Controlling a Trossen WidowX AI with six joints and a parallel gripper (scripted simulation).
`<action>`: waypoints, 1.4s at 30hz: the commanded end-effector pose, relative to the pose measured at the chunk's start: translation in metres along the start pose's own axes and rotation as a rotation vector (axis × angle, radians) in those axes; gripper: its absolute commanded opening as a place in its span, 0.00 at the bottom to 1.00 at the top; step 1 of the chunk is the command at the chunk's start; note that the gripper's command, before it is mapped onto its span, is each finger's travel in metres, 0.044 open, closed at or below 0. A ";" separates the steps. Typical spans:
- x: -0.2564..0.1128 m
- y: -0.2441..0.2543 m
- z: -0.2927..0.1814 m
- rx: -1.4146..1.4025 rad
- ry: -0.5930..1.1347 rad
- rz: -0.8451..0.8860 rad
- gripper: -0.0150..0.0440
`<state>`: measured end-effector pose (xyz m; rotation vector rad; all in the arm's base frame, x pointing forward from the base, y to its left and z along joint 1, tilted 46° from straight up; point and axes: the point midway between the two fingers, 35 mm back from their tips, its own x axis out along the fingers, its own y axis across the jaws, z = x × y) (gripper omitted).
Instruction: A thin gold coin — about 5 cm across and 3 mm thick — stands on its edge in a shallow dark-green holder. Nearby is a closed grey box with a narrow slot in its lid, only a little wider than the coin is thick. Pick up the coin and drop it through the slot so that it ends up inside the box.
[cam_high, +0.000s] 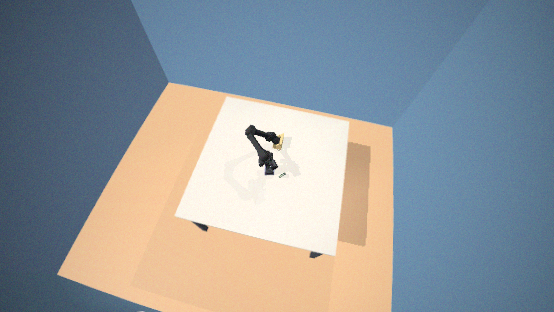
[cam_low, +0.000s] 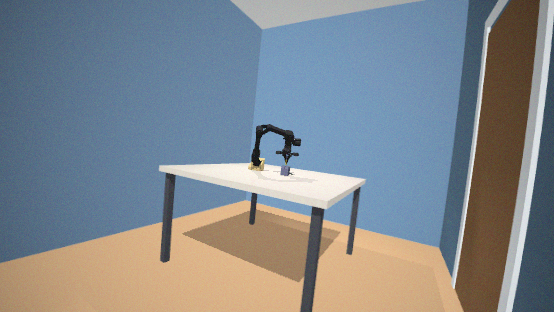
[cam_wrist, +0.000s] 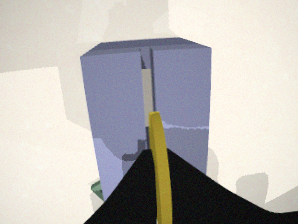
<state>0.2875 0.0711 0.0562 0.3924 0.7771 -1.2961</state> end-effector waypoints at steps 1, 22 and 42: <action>0.003 0.000 0.001 -0.005 -0.006 -0.001 0.25; 0.006 0.000 0.000 -0.001 -0.001 -0.001 0.53; -0.054 -0.003 0.001 -0.004 -0.006 0.000 1.00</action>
